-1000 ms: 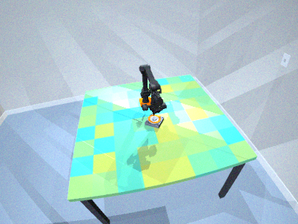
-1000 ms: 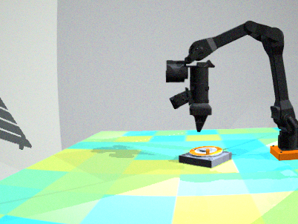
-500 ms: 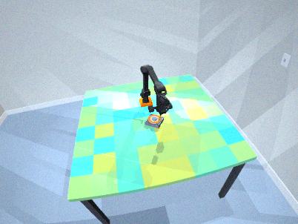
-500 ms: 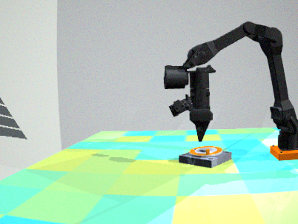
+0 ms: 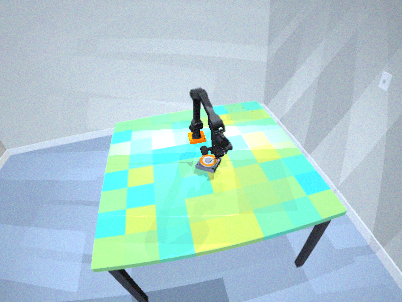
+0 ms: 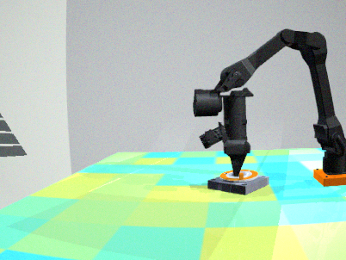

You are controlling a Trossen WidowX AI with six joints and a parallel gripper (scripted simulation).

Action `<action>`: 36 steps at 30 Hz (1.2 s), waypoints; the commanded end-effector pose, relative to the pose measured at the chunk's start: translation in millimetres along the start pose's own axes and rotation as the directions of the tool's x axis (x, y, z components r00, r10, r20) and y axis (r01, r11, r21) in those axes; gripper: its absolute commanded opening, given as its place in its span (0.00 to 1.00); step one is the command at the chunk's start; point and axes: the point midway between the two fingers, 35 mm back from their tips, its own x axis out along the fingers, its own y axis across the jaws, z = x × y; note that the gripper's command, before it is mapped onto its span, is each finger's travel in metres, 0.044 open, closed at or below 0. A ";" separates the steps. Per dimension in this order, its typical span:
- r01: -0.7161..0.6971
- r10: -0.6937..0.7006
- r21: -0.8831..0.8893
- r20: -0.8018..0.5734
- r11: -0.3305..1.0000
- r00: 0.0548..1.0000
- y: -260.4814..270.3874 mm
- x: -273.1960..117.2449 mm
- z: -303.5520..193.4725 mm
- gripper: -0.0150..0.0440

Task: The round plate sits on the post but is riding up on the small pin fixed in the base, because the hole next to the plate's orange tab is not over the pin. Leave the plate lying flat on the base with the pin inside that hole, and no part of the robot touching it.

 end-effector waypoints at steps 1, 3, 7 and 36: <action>-0.003 0.003 0.006 0.001 1.000 1.000 1.8 0.7 -5.0 0.25; -0.003 0.003 0.006 0.001 1.000 1.000 2.5 1.0 -7.8 0.25; -0.003 0.003 0.006 0.000 1.000 1.000 2.5 1.6 -13.0 0.25; -0.003 0.003 0.006 -0.001 1.000 1.000 -0.2 2.1 -27.2 0.25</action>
